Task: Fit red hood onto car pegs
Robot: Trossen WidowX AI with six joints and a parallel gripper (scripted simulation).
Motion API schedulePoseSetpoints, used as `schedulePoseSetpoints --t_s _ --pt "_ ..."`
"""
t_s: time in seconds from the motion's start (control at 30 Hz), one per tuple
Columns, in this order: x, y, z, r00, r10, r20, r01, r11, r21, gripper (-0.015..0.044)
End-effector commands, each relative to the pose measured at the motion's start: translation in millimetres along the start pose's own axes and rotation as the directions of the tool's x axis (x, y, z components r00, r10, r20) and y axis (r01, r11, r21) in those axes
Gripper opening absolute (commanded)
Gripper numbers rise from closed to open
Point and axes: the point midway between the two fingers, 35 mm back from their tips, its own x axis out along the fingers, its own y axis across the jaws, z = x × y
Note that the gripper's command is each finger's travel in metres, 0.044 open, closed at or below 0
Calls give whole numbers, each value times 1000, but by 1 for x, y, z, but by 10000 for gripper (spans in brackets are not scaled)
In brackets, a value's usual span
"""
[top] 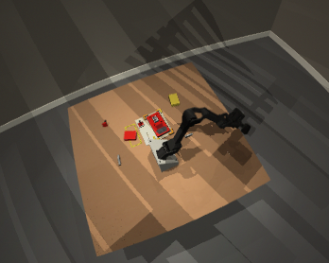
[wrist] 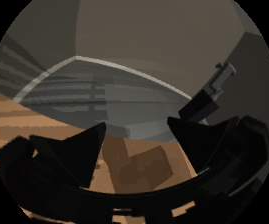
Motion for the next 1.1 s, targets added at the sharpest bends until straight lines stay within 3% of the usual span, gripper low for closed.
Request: schedulePoseSetpoints --t_s 0.0,0.53,1.07 --pt "8 38 -13 995 83 -51 -82 996 19 440" --pt "-10 221 -54 859 451 -243 -452 890 57 440" --pt "-119 387 -88 572 694 -437 -776 630 -15 440"
